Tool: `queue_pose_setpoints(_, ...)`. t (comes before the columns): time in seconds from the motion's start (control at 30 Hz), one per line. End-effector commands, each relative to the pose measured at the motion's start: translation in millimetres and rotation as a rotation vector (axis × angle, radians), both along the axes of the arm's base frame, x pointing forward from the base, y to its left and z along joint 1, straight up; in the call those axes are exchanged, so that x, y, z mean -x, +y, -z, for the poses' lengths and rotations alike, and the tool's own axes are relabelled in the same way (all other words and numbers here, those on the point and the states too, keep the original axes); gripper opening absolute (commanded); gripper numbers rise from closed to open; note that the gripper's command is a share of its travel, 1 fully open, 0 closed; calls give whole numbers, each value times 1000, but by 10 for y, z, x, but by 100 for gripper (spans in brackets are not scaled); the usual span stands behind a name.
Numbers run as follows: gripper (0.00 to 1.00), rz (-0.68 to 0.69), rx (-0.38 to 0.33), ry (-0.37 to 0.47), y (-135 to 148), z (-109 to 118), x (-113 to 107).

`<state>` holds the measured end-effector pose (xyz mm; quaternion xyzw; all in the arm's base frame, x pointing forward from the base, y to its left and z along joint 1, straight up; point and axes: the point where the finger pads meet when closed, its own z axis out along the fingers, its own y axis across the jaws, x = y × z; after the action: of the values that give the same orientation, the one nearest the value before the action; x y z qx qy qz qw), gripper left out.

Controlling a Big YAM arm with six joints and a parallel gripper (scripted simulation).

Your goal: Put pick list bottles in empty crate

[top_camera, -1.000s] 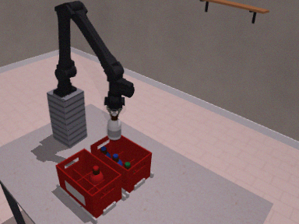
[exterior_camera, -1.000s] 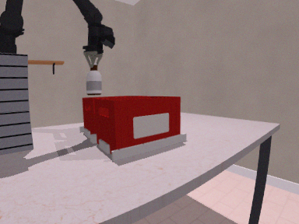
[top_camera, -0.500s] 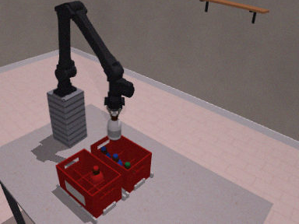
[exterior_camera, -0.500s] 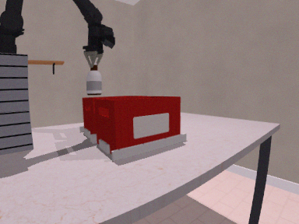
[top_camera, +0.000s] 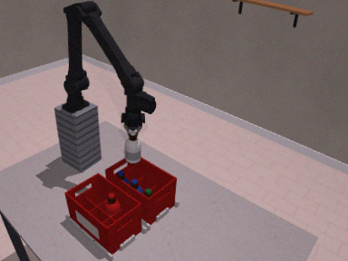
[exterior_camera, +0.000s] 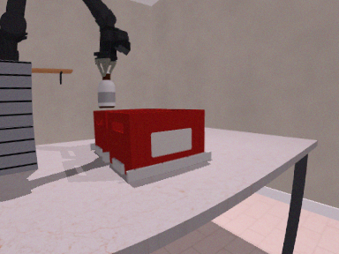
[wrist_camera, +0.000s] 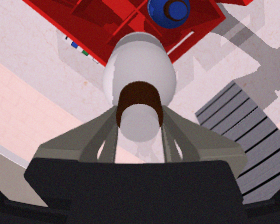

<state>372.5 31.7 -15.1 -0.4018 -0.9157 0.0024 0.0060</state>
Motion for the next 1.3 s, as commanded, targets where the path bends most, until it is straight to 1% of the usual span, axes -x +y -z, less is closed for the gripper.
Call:
queue_pose_setpoints(0.0, 0, 9, -5, -96, -10, -262, -317)
queue_pose_setpoints(0.13, 0, 9, -5, -101, -13, -274, -343)
queue_pose_setpoints(0.23, 0, 9, -5, -97, -15, -249, -320)
queue_pose_setpoints(0.33, 0, 9, -3, -77, -23, -161, -226)
queue_pose_setpoints(0.37, 0, 8, -2, -59, -28, -87, -177)
queue_pose_setpoints(0.4, 0, 8, -1, -48, -30, -38, -162)
queue_pose_setpoints(0.47, 0, 8, -1, -50, -28, -23, -160)
queue_pose_setpoints(0.5, 0, 8, -2, -61, -26, -56, -170)
queue_pose_setpoints(0.57, 0, 7, -4, -88, -18, -120, -275)
queue_pose_setpoints(0.6, 0, 7, -4, -90, -16, -113, -307)
queue_pose_setpoints(0.7, 0, 7, -2, -56, -26, 39, -217)
queue_pose_setpoints(0.8, 0, 6, -2, -55, -23, 42, -190)
queue_pose_setpoints(0.83, 0, 5, -3, -71, -15, -10, -194)
queue_pose_setpoints(0.87, 0, 5, -4, -75, -13, -11, -214)
queue_pose_setpoints(0.9, 0, 5, -5, -90, -5, -44, -293)
queue_pose_setpoints(0.93, 0, 5, -5, -92, -4, -39, -303)
queue_pose_setpoints(0.97, 0, 5, -5, -88, -7, -18, -286)
queue_pose_setpoints(1.03, 0, 5, -2, -54, -14, 123, -200)
queue_pose_setpoints(1.1, 0, 5, -1, -43, -15, 166, -123)
queue_pose_setpoints(1.13, 0, 5, -2, -55, -13, 132, -140)
queue_pose_setpoints(1.2, 0, 5, -5, -86, 1, 62, -284)
queue_pose_setpoints(1.23, 0, 5, -5, -86, 5, 80, -312)
queue_pose_setpoints(1.27, 0, 5, -5, -77, 2, 123, -295)
